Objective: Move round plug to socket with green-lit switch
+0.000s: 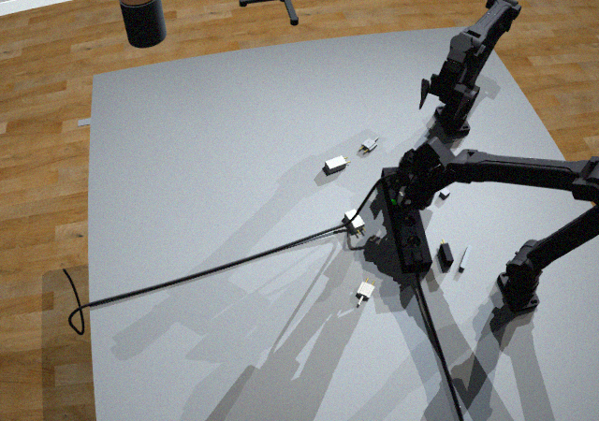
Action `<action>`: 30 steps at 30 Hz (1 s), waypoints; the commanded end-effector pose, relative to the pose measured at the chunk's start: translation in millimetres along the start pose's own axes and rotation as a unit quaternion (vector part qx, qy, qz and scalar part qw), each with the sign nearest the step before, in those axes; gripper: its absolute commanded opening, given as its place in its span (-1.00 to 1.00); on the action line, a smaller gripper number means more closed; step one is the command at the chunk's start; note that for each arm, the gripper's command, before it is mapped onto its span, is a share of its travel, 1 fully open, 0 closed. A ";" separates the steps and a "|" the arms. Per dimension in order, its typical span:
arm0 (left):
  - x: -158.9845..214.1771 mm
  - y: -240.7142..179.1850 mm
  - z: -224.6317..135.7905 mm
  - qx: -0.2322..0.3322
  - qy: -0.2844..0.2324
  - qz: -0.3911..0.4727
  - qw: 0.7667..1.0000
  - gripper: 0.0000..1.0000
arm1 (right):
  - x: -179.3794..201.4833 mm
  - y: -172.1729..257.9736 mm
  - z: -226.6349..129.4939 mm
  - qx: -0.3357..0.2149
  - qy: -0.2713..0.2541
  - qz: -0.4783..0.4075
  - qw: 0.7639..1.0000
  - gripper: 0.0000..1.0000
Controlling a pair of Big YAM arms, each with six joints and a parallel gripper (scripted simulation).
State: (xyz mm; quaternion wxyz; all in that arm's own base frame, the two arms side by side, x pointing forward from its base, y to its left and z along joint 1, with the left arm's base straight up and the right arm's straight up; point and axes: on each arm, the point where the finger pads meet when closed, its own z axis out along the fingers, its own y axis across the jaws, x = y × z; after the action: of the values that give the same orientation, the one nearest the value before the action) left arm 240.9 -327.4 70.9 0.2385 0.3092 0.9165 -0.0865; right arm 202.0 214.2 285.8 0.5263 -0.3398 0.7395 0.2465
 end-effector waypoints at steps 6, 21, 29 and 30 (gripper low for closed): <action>-41.9 -16.3 -53.1 0.013 -0.042 -0.013 0.999 0.30 | -24.7 2.5 -4.9 -0.005 -0.015 -0.013 1.000 1.00; -74.9 -5.6 -145.1 0.004 -0.059 0.000 0.998 0.30 | -24.7 2.5 -4.9 -0.005 -0.015 -0.013 1.000 1.00; -104.3 -1.0 -174.3 -0.005 -0.069 -0.002 0.998 0.30 | -24.7 2.5 -4.9 -0.005 -0.015 -0.013 1.000 1.00; -107.2 -0.7 -177.5 -0.005 -0.071 -0.002 0.997 0.30 | -24.7 2.5 -4.9 -0.005 -0.015 -0.013 1.000 1.00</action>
State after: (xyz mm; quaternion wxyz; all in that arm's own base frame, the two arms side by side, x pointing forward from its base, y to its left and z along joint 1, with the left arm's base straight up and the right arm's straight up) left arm 229.1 -323.9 235.4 0.2841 0.3046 0.9034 -0.1021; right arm 202.0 214.2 285.8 0.5263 -0.3398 0.7395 0.2465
